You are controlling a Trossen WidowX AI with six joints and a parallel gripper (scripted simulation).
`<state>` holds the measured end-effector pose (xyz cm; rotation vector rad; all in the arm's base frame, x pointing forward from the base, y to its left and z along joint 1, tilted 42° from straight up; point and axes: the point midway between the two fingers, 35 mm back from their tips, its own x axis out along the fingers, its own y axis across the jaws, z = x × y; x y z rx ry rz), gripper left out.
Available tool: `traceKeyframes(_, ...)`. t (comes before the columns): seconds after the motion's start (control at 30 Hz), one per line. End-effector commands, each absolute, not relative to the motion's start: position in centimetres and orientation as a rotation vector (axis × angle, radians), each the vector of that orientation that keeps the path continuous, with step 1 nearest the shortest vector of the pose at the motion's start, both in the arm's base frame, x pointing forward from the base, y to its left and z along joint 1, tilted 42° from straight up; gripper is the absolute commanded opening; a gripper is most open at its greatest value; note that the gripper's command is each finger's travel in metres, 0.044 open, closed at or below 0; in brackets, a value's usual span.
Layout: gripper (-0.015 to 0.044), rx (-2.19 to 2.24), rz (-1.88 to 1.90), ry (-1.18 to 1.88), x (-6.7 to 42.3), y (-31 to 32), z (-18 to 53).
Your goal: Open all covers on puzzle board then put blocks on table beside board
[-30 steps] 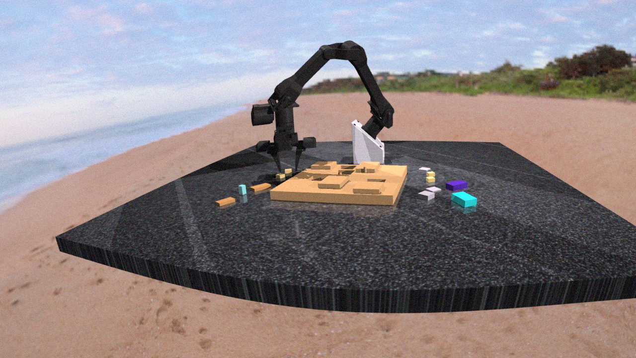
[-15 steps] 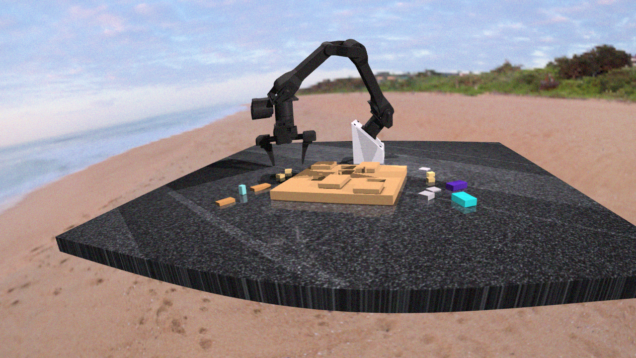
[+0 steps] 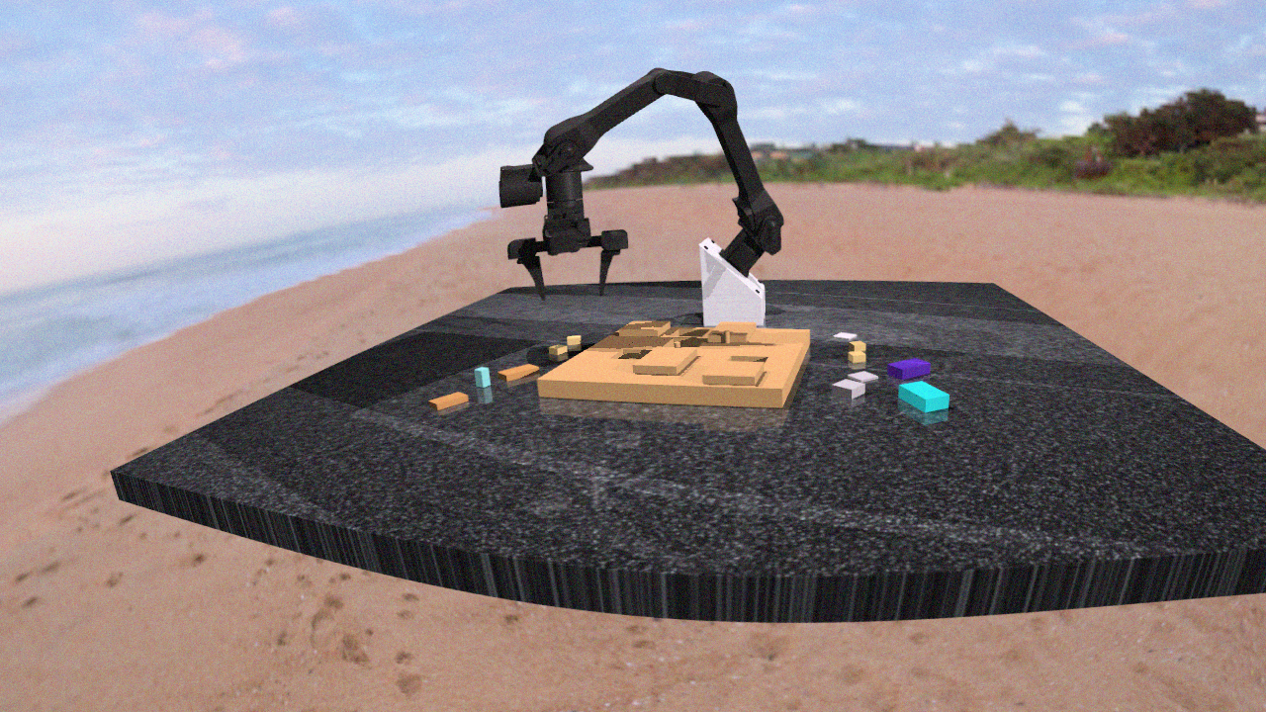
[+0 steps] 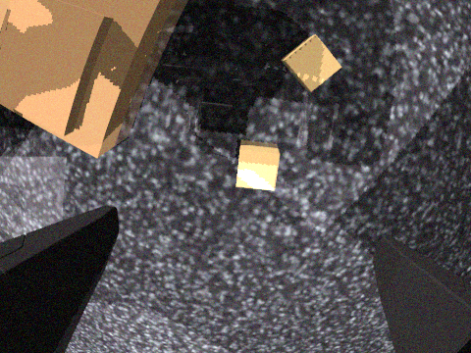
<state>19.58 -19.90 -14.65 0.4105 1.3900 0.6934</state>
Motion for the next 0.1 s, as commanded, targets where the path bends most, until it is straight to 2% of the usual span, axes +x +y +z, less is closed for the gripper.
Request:
traceKeyframes(0.0, 0.044, 0.398, 0.694, 1.389, 19.61, -20.53, -14.08)
traceKeyframes(0.07, 0.044, 0.415, 0.653, 1.39, 19.36, -21.35, -13.87)
